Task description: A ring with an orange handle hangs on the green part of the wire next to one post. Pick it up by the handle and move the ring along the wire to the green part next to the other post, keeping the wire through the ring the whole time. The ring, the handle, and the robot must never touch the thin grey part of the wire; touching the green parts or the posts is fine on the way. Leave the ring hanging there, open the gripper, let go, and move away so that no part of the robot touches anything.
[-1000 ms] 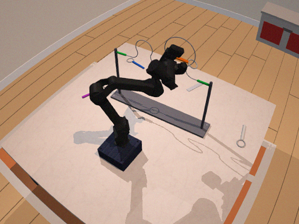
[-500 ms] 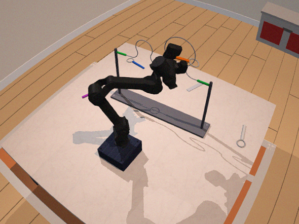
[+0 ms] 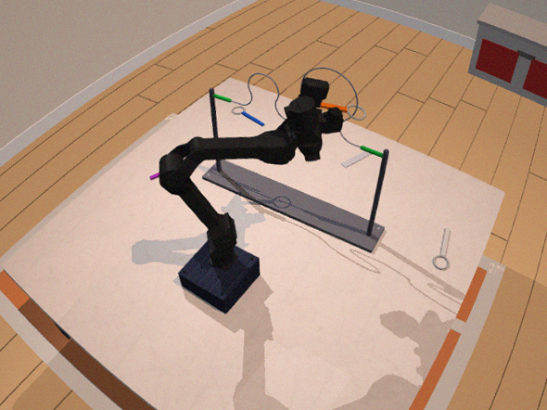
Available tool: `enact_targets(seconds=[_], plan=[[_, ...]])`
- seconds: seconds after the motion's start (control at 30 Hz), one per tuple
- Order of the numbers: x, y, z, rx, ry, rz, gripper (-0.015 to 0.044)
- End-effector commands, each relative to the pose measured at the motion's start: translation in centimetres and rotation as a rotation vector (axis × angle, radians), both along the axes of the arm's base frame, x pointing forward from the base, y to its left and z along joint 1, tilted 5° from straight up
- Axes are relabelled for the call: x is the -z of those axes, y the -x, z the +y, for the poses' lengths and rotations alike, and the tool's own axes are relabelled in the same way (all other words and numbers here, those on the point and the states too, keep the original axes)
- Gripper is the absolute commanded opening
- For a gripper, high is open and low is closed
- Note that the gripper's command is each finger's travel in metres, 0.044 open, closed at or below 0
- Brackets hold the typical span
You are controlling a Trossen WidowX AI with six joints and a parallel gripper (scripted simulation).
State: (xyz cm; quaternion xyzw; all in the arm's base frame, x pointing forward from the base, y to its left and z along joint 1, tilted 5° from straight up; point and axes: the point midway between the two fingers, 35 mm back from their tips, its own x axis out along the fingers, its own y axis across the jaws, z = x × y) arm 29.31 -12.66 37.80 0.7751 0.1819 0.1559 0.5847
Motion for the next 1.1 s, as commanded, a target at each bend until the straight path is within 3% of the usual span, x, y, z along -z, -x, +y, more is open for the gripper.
enact_targets(seconds=[0.0,1.07], plan=[[-0.2,0.1,0.2,-0.007,0.041,-0.005,-0.015],[1.2,0.2,0.3,-0.025,0.443,0.039,-0.015]])
